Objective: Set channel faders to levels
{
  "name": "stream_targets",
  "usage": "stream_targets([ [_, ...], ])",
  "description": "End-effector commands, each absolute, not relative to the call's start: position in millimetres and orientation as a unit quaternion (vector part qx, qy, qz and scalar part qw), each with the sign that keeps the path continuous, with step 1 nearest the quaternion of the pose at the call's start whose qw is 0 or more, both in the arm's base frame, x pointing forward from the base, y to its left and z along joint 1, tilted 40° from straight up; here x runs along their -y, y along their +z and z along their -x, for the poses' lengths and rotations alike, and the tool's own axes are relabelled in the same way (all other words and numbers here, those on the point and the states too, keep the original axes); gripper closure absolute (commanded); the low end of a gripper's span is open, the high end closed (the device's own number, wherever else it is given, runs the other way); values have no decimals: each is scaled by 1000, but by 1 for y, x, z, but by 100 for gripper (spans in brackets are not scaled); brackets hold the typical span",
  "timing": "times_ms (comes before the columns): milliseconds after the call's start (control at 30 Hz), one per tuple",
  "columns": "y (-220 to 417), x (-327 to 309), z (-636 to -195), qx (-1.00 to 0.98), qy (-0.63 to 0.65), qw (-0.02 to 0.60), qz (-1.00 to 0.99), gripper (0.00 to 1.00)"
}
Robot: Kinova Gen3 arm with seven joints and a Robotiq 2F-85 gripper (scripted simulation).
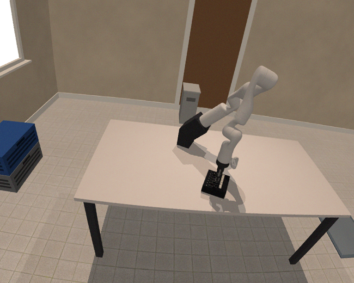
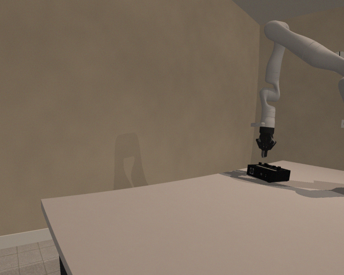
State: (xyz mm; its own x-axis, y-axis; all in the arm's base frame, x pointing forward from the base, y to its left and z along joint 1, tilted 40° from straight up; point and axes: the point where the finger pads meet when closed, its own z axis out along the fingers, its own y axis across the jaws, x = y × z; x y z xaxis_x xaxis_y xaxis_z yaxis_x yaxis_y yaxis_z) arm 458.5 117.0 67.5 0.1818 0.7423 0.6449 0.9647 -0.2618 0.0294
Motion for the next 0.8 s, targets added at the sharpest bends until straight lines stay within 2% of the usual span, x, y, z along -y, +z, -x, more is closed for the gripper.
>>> stream_targets([
  [0,68,-116,-459,574,-282,197,743,100],
  [767,63,-120,-460,574,-282,197,743,100],
])
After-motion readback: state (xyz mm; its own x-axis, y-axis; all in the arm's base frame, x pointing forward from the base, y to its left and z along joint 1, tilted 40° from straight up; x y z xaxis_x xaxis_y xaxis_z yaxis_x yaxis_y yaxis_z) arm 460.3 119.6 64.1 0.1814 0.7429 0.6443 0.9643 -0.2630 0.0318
